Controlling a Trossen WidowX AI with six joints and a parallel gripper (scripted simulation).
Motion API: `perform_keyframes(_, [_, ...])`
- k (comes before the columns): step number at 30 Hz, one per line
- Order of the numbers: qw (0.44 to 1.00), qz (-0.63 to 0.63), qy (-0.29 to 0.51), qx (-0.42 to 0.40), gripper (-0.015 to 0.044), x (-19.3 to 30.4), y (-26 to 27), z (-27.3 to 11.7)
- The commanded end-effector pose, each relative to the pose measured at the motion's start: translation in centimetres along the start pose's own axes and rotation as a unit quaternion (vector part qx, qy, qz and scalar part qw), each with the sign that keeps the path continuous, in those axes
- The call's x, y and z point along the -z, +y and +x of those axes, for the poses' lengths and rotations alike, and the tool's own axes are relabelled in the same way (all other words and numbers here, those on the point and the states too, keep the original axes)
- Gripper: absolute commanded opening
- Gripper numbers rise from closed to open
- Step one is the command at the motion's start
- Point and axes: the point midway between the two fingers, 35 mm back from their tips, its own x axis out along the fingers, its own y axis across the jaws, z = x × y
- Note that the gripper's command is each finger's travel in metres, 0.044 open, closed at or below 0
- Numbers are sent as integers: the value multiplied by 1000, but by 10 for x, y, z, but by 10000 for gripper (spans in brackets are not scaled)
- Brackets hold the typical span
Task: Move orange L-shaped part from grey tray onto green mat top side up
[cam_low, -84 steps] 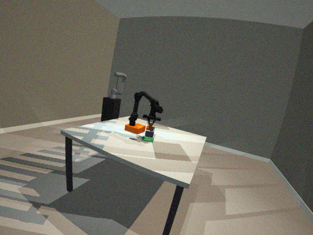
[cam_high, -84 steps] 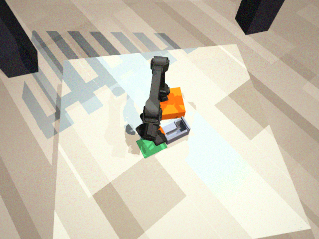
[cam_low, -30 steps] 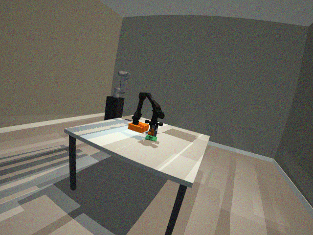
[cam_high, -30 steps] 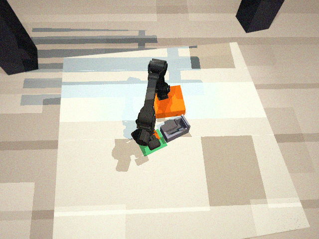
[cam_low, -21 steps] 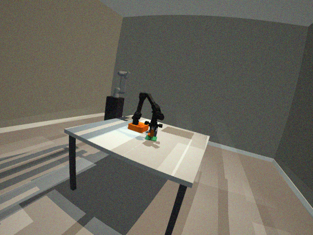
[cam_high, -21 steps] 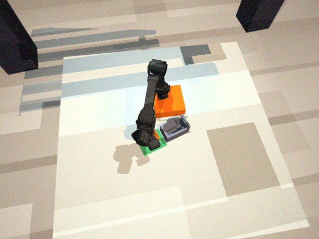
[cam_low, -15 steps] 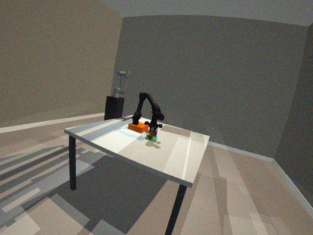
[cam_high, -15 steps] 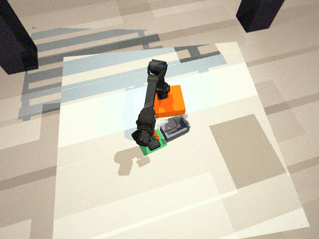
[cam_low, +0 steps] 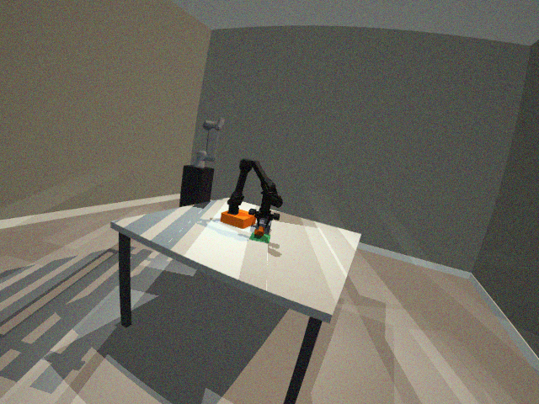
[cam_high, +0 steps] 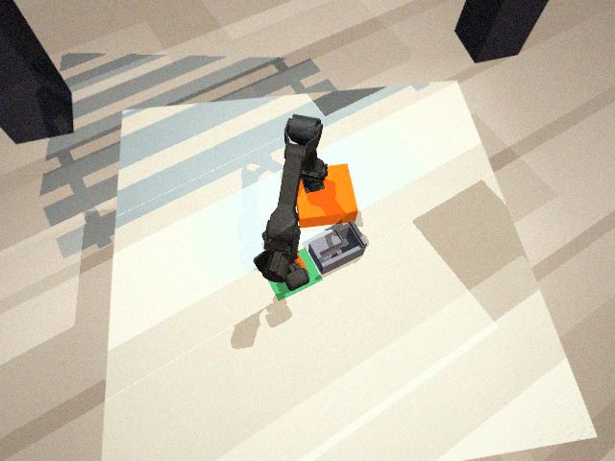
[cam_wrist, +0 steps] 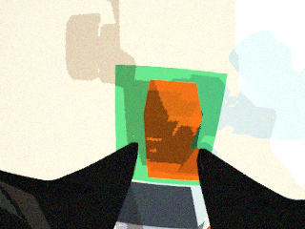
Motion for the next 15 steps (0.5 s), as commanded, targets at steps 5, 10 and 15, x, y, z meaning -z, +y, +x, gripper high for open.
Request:
perform_keyframes(5, [1000, -2, 0, 0, 394, -2, 3, -46])
perform_keyframes(10, [1000, -3, 1, -1, 400, 0, 0, -89])
perform_keyframes(15, [1000, -3, -7, -8, 400, -3, 2, -85])
